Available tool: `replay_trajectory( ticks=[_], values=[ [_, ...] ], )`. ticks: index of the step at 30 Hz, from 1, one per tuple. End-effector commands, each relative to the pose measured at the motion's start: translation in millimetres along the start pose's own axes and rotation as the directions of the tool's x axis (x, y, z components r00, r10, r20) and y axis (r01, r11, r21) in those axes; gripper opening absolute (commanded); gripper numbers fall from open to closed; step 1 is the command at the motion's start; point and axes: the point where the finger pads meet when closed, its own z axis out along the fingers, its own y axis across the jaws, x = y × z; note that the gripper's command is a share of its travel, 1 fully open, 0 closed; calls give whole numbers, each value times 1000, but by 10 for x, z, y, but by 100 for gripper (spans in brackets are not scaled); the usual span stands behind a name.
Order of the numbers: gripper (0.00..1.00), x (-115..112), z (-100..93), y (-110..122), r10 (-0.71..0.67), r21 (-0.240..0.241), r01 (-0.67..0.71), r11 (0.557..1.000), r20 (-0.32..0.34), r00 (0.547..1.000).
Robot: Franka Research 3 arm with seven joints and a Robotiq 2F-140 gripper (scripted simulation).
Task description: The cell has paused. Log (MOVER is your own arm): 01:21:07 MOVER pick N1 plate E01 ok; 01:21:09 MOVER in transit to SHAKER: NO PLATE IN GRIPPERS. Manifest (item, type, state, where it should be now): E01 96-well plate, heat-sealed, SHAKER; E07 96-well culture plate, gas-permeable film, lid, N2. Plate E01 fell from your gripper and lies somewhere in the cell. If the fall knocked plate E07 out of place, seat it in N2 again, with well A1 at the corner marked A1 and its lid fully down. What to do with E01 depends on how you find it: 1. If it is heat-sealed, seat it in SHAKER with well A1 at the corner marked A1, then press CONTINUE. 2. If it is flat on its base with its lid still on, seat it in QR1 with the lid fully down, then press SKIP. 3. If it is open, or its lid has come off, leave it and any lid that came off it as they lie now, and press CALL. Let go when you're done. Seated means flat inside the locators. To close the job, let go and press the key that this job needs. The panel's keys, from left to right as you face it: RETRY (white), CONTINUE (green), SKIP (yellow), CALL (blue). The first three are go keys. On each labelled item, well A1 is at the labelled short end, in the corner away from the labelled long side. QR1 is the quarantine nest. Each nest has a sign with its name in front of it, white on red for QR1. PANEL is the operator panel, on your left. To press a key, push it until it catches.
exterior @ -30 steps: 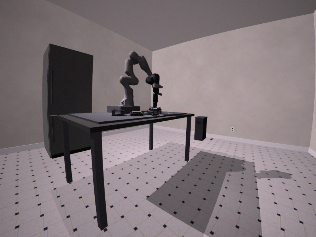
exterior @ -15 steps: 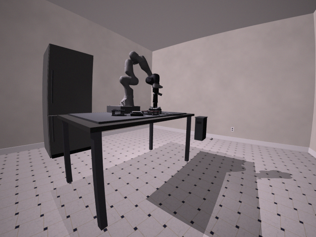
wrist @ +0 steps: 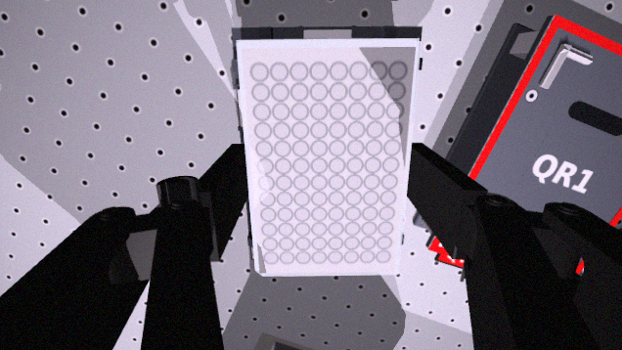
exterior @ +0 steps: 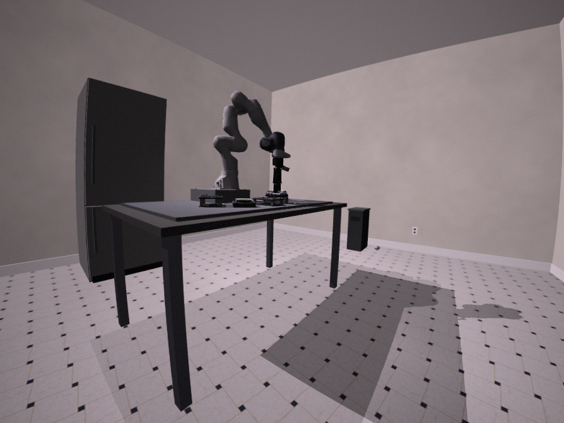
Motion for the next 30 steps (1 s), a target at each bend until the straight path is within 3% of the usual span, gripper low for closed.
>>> replay_trajectory(
  ticks=[1, 30],
  values=[
    [10, 3, 15, 3, 6, -3, -6, 1000, -2, 1000],
    [10, 3, 96, 3, 6, -3, -6, 1000, -2, 1000]
  ],
)
